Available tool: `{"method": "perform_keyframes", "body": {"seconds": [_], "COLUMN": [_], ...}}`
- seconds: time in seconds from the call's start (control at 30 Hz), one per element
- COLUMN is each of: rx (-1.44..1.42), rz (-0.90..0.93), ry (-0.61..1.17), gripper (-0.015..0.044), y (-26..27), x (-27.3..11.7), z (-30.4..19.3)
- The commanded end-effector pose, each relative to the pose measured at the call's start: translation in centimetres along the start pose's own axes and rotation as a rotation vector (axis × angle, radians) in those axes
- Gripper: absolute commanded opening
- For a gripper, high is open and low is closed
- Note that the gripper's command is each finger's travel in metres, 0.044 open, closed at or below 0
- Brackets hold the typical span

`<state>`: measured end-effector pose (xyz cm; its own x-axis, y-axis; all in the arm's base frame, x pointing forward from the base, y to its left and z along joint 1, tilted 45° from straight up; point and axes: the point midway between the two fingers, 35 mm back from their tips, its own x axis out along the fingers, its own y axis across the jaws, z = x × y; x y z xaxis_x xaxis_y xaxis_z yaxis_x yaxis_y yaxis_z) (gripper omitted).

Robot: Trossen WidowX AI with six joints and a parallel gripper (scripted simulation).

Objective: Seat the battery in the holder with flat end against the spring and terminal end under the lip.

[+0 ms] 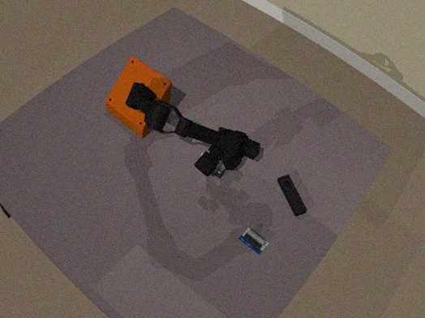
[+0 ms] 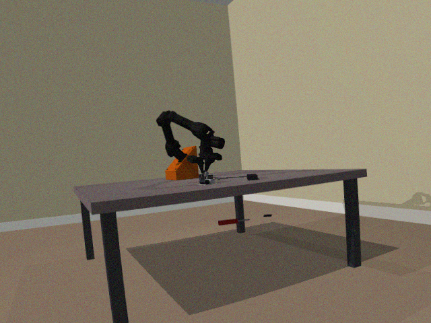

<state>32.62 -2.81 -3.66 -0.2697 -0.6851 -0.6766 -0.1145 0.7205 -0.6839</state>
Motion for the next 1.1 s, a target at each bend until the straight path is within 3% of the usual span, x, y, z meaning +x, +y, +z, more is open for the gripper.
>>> {"method": "perform_keyframes", "body": {"seconds": [0.0, 1.07], "rx": [0.005, 0.010], "rz": [0.006, 0.001], "ry": [0.026, 0.200], "gripper": [0.0064, 0.0064], "y": [0.05, -0.06], "x": [0.18, 1.02], "z": [0.13, 1.00]}}
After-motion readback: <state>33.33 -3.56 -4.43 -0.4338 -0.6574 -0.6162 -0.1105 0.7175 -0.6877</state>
